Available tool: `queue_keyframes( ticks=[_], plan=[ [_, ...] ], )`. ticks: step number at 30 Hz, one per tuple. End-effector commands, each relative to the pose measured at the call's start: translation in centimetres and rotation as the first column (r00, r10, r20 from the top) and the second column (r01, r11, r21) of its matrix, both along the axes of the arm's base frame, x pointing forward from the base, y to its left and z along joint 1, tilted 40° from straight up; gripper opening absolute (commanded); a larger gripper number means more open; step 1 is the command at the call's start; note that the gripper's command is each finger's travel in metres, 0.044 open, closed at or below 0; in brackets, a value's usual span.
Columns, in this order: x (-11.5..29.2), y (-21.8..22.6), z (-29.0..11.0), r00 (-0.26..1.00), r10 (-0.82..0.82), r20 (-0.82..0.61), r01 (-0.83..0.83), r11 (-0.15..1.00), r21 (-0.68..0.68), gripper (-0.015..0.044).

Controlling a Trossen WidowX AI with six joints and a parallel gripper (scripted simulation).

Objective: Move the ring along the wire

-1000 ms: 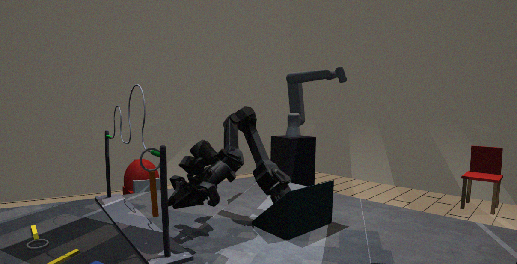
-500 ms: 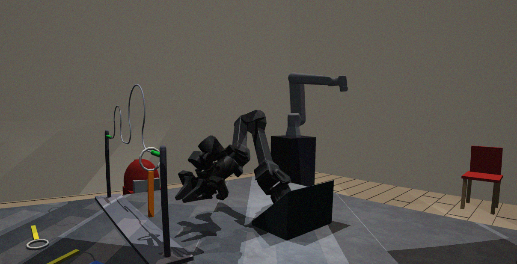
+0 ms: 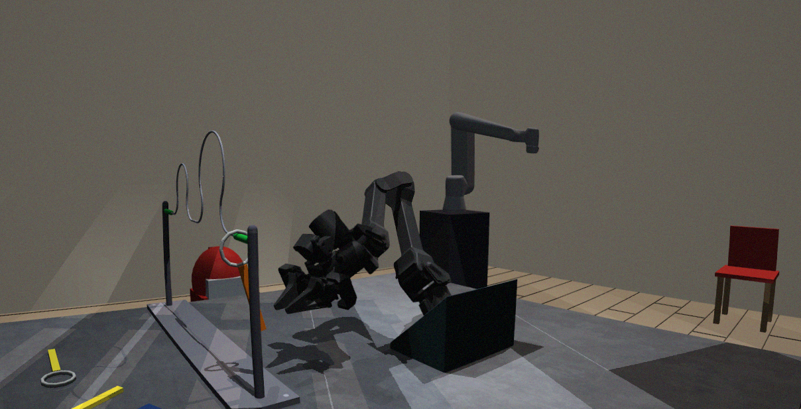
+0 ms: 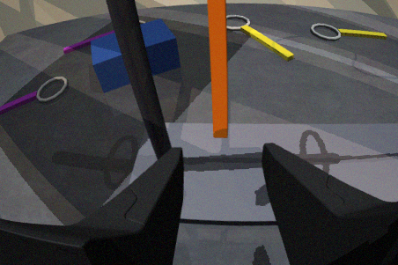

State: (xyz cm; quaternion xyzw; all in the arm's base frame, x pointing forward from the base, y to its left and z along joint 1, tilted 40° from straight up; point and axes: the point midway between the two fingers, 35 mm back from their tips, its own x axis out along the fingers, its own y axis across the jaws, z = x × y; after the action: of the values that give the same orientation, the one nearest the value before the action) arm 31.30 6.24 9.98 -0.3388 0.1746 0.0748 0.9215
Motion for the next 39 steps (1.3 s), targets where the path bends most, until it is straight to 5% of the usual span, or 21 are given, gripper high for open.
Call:
queue_keyframes(
  ticks=[1,7,18,39],
  plan=[
    [-0.1,-0.1,-0.1,1.000,-0.005,-0.003,0.005,1.000,0.000,0.0160],
    [-0.1,-0.1,-0.1,1.000,-0.005,-0.003,0.005,1.000,0.000,0.0160],
    [-4.7,-0.2,1.7,1.000,0.000,-0.003,0.000,1.000,0.000,0.0440],
    [-4.7,-0.2,1.7,1.000,0.000,-0.003,0.000,1.000,0.000,0.0440]
  ],
)
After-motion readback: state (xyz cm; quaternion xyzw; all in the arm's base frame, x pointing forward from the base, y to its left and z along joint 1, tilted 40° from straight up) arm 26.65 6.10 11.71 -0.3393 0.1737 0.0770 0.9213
